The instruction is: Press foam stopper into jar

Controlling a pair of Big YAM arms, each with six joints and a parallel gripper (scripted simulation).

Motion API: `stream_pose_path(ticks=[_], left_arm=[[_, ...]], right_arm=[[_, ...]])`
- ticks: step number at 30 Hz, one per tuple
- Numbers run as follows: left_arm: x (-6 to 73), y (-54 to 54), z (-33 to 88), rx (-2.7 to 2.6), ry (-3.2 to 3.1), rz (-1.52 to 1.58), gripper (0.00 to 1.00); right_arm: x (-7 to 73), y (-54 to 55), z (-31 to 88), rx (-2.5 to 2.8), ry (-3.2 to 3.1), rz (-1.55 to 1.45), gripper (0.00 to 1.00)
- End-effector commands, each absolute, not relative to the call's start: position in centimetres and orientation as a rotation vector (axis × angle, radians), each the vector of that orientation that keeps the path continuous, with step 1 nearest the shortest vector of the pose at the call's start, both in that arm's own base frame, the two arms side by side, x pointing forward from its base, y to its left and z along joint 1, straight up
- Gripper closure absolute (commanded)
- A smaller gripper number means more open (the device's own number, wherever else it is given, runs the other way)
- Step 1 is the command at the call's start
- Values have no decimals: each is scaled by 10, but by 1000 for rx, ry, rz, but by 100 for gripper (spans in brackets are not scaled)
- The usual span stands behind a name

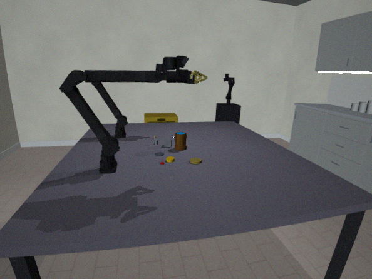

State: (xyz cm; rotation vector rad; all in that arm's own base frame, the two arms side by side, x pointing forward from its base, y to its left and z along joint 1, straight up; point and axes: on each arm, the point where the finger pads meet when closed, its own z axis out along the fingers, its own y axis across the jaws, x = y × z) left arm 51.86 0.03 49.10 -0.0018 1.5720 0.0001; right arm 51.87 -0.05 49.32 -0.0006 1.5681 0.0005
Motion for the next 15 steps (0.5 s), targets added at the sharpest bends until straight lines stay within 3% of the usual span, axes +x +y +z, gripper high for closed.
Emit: stream_pose_path(ticks=[1, 15], left_arm=[[524, -4, 542, 8, 1497, -1, 100], [525, -4, 543, 10, 1501, 3, 100]], right_arm=[[521, -5, 519, 18, 1532, 3, 2], [522, -1, 521, 13, 1530, 8, 2]])
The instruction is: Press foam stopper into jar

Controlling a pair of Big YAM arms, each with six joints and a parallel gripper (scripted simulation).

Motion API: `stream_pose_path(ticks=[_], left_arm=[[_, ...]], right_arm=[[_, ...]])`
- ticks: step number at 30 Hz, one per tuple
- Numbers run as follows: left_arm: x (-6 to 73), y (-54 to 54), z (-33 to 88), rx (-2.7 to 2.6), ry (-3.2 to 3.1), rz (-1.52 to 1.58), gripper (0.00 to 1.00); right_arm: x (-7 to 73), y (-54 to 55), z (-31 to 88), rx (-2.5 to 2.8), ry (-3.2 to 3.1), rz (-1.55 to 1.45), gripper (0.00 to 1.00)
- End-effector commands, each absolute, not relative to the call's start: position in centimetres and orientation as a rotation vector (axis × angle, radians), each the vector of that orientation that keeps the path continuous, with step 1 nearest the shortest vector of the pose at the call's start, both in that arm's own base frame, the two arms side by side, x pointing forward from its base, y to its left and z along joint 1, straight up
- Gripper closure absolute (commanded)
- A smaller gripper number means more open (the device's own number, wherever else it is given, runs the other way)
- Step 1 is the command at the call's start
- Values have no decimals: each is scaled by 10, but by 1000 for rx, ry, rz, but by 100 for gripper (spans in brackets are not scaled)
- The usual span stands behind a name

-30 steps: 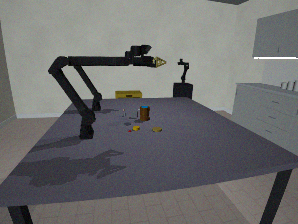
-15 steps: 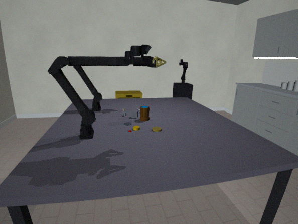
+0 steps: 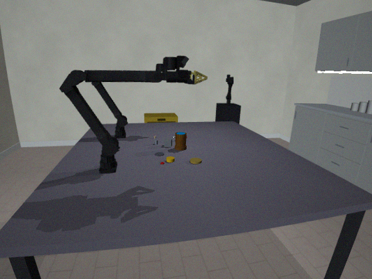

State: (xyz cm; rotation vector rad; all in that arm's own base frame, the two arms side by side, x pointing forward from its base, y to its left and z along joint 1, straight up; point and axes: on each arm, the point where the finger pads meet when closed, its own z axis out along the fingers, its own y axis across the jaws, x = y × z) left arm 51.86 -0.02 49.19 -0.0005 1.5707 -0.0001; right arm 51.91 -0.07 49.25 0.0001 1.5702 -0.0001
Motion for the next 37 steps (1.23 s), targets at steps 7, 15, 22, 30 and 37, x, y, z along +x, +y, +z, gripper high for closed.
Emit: stream_pose_path(ticks=[7, 15, 22, 30, 37], left_arm=[[525, -4, 543, 10, 1501, 3, 100], [526, -4, 531, 10, 1521, 3, 100], [527, -4, 524, 10, 1532, 3, 100], [528, -4, 516, 10, 1545, 3, 100], [528, -4, 516, 10, 1545, 3, 100]], right_arm=[[522, 1, 521, 11, 1531, 11, 2], [522, 3, 524, 8, 1524, 14, 2], [522, 5, 525, 5, 1522, 16, 2], [522, 6, 527, 2, 1520, 19, 2], [522, 6, 527, 2, 1520, 19, 2]])
